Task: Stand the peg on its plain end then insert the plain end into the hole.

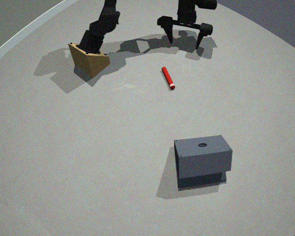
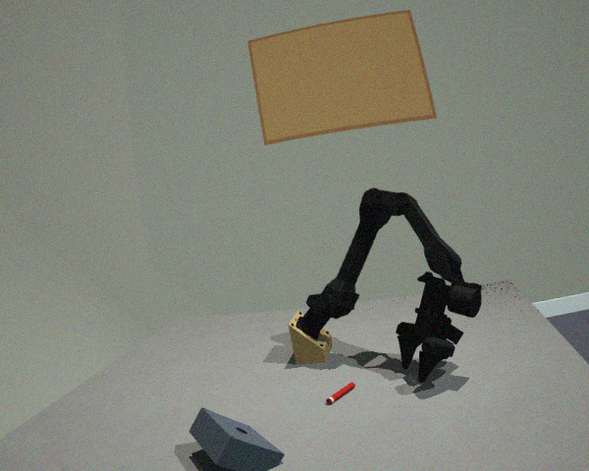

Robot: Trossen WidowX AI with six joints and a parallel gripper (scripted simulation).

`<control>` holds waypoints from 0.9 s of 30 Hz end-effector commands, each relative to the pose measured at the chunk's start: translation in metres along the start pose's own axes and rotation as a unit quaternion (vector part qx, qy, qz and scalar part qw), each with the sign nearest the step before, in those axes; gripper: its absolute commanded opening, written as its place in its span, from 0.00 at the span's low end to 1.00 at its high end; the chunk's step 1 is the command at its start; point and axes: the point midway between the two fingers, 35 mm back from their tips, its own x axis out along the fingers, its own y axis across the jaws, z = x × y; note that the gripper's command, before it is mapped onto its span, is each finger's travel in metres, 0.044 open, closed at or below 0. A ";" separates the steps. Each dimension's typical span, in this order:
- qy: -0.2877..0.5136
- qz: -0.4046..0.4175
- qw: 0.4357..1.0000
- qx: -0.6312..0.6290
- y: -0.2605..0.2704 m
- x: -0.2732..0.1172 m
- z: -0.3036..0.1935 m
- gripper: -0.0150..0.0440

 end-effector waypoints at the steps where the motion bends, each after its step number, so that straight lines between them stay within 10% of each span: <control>1: 0.003 0.014 0.998 0.057 -0.003 0.004 -0.011 1.00; 27: 0.020 0.083 0.899 0.430 -0.015 0.020 -0.088 1.00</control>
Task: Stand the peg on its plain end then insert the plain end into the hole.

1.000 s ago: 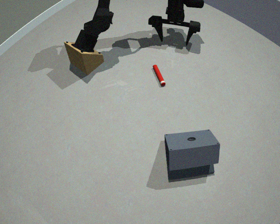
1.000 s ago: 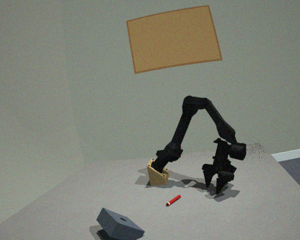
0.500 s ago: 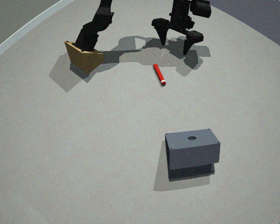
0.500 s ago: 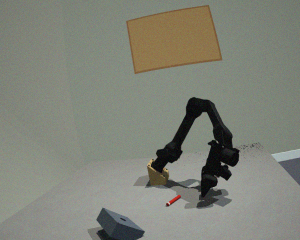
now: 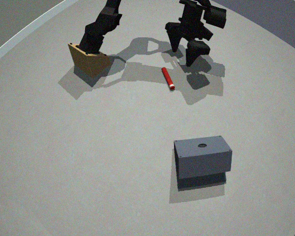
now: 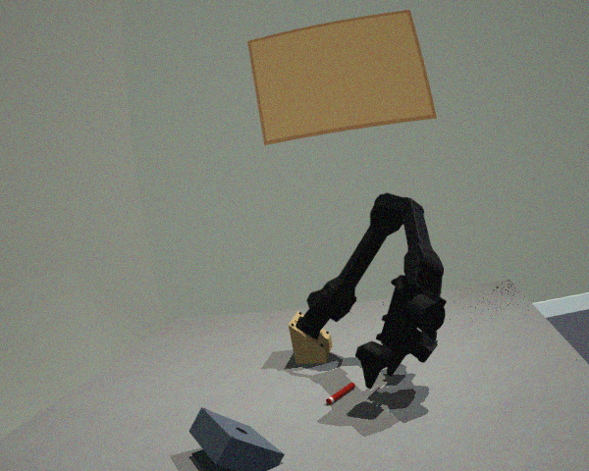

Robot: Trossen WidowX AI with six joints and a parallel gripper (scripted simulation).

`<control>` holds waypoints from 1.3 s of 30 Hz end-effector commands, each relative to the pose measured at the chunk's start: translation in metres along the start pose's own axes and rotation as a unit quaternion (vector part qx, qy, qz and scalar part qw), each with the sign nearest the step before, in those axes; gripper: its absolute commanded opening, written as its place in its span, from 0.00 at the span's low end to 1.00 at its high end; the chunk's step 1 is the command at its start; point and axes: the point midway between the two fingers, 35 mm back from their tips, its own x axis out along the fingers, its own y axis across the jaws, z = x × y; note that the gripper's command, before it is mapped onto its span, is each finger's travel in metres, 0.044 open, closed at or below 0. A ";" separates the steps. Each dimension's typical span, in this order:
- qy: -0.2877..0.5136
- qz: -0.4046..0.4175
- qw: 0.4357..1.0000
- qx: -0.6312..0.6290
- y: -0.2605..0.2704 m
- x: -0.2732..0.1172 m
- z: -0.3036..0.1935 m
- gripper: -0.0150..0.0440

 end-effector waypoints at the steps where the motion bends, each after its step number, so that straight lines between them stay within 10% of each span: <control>1: 0.000 0.012 0.998 0.058 -0.008 0.001 -0.007 1.00; 39: -0.020 0.147 0.768 0.624 -0.078 -0.008 -0.077 1.00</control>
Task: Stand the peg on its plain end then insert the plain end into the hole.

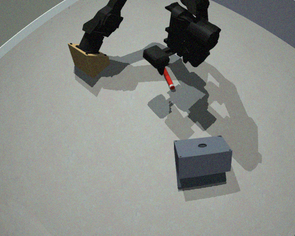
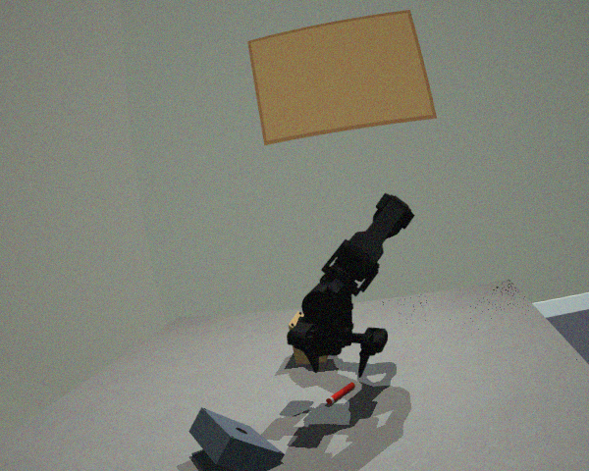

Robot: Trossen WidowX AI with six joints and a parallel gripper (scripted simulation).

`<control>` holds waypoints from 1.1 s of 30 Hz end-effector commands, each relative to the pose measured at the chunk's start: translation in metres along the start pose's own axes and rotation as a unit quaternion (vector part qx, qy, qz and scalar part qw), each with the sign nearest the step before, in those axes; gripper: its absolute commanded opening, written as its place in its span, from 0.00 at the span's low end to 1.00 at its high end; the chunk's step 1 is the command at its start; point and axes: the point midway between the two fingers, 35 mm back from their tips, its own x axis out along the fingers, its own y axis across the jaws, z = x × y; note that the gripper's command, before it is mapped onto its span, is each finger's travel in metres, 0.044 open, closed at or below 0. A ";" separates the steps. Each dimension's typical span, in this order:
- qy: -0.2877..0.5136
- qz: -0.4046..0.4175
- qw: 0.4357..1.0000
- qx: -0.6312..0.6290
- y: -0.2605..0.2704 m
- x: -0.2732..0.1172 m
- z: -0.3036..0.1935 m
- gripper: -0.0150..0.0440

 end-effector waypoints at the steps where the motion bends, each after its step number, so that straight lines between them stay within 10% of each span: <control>1: -0.002 0.020 0.998 0.061 -0.007 -0.005 0.003 1.00; 33: -0.005 0.060 0.982 0.182 -0.020 0.015 0.013 1.00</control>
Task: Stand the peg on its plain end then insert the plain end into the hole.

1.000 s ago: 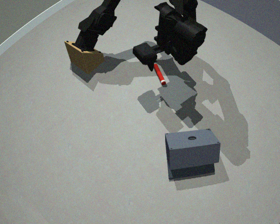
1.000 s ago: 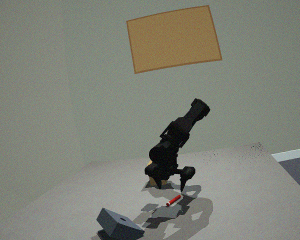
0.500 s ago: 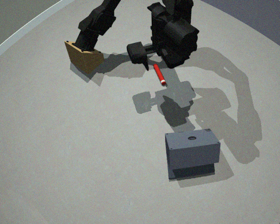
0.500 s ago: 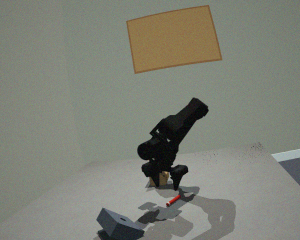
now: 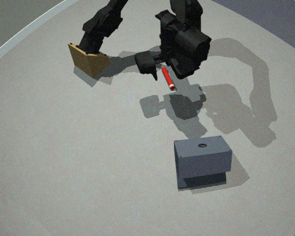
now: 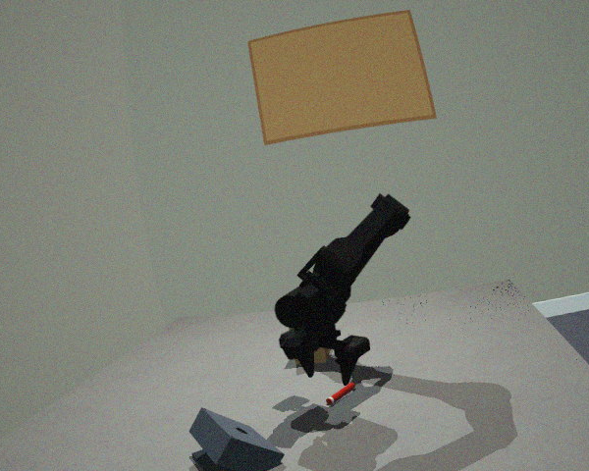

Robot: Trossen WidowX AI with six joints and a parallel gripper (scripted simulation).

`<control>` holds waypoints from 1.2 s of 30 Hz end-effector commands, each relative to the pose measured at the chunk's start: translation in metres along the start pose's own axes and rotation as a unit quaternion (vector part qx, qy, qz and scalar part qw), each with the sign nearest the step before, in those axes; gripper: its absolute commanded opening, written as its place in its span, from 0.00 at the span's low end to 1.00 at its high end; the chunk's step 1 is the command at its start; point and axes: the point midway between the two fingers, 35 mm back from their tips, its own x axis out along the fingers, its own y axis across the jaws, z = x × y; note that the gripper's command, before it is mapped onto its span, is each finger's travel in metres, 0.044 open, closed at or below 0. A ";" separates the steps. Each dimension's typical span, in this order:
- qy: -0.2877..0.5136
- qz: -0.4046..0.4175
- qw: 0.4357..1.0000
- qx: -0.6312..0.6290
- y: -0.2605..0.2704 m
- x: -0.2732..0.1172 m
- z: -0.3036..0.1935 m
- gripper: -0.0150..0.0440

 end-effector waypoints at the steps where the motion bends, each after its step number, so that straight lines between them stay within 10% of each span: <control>1: 0.002 0.002 1.000 0.004 0.000 0.006 -0.001 1.00; 30: 0.004 0.005 1.000 0.003 0.001 0.050 -0.004 1.00; 36: 0.004 0.005 1.000 0.003 0.001 0.050 -0.004 0.73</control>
